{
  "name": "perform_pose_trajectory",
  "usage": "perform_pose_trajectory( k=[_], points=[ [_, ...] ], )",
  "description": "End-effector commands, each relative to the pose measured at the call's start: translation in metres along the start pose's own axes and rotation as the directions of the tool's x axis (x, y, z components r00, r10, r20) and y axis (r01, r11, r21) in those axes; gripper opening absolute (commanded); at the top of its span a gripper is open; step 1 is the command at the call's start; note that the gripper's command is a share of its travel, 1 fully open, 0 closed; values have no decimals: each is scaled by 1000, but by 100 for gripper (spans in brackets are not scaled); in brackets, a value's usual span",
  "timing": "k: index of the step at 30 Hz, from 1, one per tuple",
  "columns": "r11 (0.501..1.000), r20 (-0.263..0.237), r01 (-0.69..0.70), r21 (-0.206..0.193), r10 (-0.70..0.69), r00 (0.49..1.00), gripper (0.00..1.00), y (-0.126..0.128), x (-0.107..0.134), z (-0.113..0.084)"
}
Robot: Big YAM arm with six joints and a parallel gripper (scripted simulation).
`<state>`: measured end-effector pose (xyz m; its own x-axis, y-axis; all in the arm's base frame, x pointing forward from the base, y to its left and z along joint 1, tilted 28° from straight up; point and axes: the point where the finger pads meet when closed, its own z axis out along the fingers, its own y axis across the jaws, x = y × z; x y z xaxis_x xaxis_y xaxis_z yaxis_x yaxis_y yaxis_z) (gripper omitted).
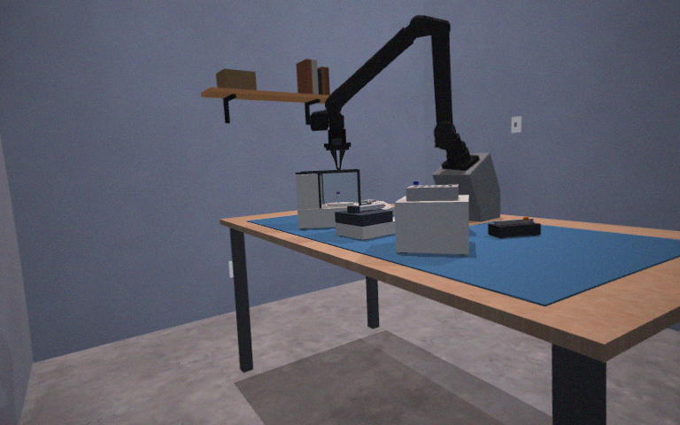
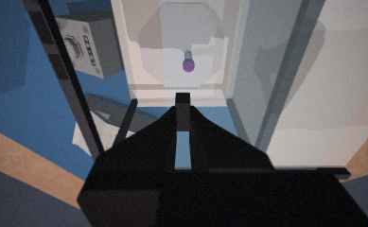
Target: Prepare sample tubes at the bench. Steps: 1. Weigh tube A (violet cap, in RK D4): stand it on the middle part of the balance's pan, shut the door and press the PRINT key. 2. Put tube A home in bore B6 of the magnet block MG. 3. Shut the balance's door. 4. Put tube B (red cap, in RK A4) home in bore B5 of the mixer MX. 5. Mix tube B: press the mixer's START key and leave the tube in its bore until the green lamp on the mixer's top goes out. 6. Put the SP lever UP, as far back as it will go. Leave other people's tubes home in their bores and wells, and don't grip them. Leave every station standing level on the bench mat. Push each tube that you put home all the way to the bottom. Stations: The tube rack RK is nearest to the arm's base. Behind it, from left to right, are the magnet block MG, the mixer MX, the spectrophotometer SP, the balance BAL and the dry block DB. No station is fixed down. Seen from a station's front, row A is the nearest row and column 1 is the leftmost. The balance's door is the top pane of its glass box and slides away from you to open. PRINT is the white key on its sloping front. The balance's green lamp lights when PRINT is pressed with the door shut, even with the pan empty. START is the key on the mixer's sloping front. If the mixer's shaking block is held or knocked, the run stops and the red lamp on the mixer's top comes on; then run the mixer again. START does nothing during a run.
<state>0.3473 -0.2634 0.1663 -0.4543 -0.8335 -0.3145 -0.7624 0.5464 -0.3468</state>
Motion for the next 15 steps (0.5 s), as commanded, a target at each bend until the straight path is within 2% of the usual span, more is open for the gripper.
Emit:
perform_pose_trajectory(
  k=[1, 15],
  points=[
    [999, -5, 10, 32, -10, 1000, 6, 1, 3, -11],
    [1000, -4, 13, 29, -13, 1000, 6, 13, 2, -10]
  ],
)
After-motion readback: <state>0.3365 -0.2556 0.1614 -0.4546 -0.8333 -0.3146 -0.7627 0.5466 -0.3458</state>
